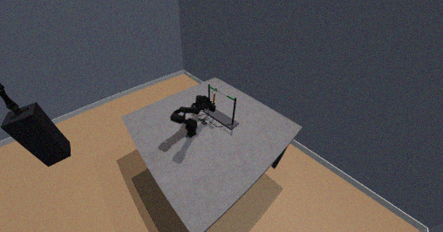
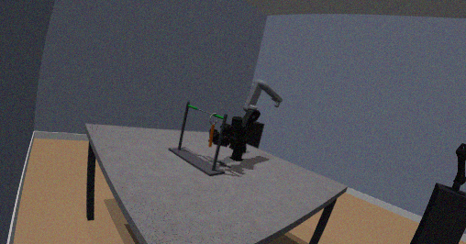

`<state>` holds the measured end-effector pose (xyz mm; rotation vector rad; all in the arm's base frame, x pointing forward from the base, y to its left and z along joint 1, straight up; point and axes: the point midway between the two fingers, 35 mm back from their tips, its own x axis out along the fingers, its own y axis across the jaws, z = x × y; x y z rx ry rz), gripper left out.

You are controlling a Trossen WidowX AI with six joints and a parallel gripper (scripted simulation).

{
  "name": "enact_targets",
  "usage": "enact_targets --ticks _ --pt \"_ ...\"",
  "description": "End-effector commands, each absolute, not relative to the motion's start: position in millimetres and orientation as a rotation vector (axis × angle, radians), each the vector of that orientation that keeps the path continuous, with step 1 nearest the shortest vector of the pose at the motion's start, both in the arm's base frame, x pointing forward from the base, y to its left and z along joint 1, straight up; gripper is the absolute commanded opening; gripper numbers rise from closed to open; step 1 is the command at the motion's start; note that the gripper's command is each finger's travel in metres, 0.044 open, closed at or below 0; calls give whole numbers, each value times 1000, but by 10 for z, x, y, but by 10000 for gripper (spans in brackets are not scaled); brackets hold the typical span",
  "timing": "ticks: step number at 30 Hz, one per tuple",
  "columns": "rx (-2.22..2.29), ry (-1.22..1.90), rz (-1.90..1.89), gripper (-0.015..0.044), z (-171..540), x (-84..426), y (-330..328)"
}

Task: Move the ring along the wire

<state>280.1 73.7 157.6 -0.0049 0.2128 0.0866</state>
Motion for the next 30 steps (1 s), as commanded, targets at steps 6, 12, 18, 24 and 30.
enact_targets --ticks 6,12,18,24,30 --pt "-5 221 81 160 1561 2635 707" --pt "-4 221 80 160 1563 2561 693" --pt "-4 221 80 160 1563 2561 693" --pt "-4 221 80 160 1563 2561 693" --pt "-4 221 80 160 1563 2561 693"
